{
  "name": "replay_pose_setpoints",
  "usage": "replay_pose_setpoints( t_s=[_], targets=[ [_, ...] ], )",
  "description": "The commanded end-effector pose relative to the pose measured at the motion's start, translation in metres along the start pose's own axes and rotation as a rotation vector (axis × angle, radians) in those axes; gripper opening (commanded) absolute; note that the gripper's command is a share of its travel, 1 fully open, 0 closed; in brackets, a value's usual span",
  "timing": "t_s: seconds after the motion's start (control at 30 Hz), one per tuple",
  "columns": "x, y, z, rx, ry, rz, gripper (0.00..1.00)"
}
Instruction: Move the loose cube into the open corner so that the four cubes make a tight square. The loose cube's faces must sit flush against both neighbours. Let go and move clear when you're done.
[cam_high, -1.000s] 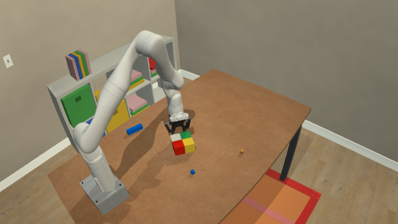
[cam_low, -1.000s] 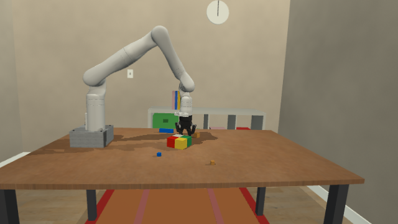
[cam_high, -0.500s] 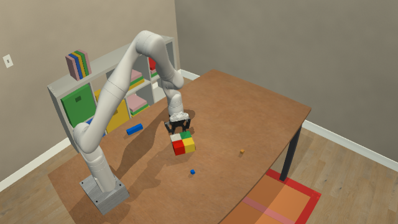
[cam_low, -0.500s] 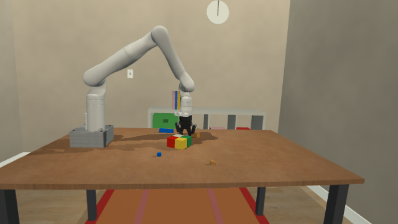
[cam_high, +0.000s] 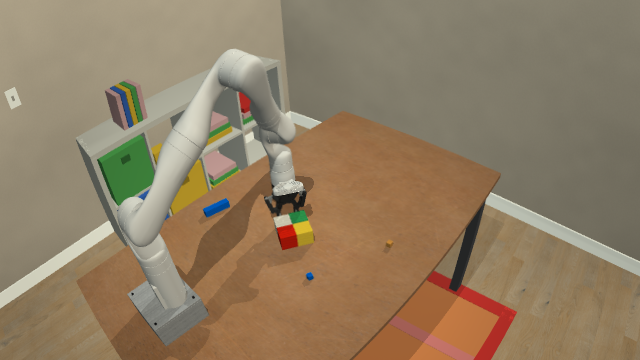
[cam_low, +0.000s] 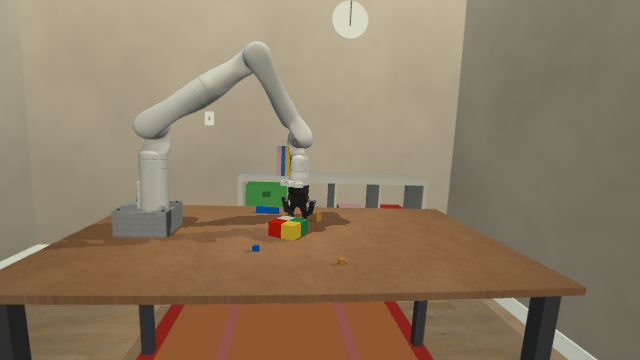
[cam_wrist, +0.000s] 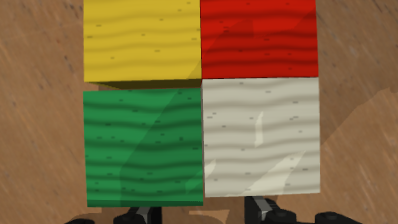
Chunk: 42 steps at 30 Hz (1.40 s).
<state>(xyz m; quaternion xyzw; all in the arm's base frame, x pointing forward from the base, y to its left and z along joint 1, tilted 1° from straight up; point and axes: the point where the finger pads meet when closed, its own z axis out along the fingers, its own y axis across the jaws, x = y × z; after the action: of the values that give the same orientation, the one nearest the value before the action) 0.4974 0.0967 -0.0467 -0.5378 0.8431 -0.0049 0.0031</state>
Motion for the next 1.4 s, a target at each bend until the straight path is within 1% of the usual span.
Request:
replay_pose_setpoints(
  t_s=[0.0,0.6,1.37],
  targets=[
    [-0.0003,-0.0006,-0.0009,0.002,-0.001,0.0,0.55],
    [0.0045,-0.0006,-0.0009,0.002,-0.001,0.0,0.55],
    [0.0046,-0.0006,-0.0009,0.002,-0.001,0.0,0.55]
  ],
)
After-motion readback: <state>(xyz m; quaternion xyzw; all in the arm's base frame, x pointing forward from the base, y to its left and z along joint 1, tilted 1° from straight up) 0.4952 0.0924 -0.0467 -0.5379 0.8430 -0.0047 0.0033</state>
